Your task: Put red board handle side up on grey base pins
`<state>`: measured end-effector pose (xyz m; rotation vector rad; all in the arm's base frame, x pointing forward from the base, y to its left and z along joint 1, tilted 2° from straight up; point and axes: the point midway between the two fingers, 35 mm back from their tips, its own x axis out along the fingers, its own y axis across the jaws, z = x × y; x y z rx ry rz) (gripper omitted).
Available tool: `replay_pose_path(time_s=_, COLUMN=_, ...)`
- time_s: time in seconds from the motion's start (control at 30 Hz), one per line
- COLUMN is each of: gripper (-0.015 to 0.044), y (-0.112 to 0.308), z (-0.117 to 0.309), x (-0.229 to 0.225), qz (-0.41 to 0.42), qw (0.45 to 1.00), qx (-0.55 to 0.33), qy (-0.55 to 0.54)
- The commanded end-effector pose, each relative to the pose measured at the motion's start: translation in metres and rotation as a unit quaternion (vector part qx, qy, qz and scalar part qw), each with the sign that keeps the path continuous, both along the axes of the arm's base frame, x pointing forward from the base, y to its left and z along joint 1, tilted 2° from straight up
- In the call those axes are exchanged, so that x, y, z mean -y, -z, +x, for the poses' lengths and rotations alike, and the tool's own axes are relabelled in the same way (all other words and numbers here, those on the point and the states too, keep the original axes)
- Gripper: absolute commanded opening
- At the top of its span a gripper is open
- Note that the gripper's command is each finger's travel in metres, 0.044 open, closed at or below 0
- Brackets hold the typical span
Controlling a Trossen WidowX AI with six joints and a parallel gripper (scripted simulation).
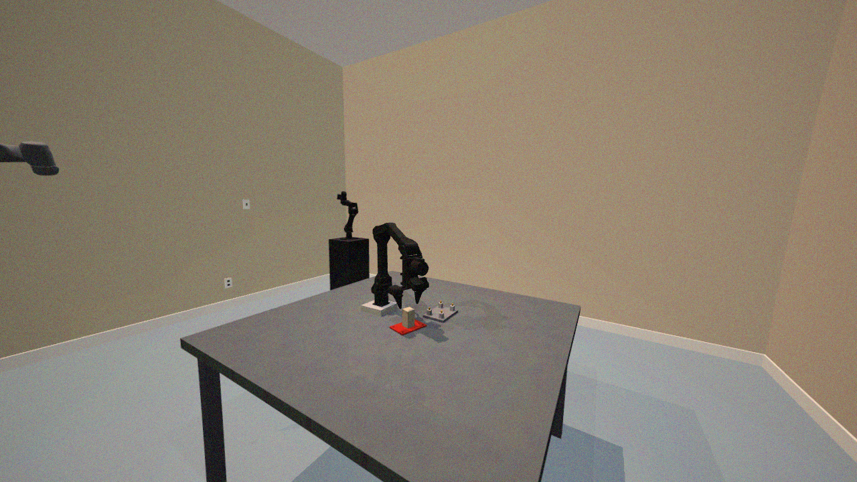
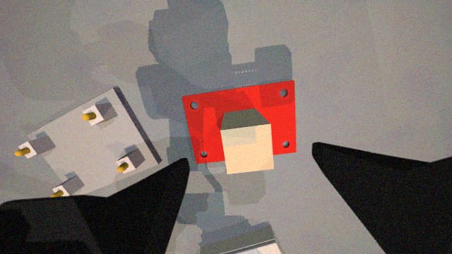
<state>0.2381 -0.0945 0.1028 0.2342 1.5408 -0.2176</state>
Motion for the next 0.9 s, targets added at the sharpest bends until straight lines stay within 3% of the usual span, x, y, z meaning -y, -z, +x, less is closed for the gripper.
replay_pose_path(time_s=0.0, gripper=0.0440, y=0.008, z=-0.001, x=0.000, qz=0.001, qw=1.000, qx=-0.005, qy=-0.002)
replay_pose_path(time_s=0.87, gripper=0.0440, y=0.049, z=0.000, x=0.000, qz=0.001, qw=1.000, qx=-0.005, qy=-0.002)
